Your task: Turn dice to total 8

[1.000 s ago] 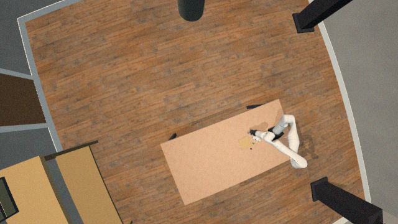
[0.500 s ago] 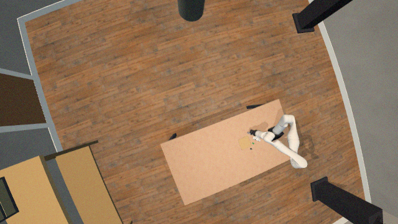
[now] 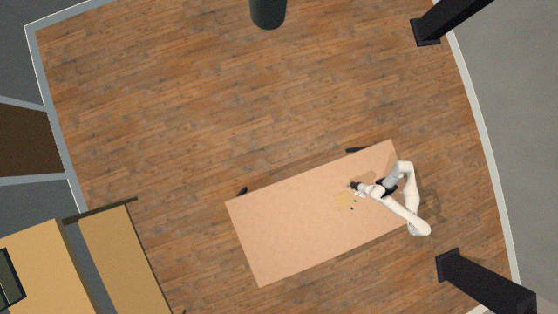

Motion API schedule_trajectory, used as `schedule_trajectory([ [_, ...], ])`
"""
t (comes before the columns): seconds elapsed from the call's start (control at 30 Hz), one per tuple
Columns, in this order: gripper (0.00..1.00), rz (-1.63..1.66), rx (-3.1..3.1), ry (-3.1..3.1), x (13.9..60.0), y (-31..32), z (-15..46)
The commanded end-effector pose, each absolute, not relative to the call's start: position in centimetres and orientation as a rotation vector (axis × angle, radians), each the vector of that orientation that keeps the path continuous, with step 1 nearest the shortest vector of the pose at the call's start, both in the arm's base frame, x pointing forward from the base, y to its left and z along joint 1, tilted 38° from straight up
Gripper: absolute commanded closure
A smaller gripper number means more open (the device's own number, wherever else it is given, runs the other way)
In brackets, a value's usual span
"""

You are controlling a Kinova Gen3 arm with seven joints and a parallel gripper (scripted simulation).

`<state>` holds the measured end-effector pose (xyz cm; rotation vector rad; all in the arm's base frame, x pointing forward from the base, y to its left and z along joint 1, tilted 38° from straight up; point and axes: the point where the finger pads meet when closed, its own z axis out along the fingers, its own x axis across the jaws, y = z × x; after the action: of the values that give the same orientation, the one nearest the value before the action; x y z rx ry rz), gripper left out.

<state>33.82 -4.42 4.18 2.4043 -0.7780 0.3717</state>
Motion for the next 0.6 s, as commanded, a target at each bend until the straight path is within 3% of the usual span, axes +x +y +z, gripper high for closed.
schedule_trajectory([
  [0.0,0.36,0.376,2.403,-0.771,33.89,-4.68,4.23],
  [0.57,0.36,0.376,2.403,-0.771,33.92,-4.81,4.33],
])
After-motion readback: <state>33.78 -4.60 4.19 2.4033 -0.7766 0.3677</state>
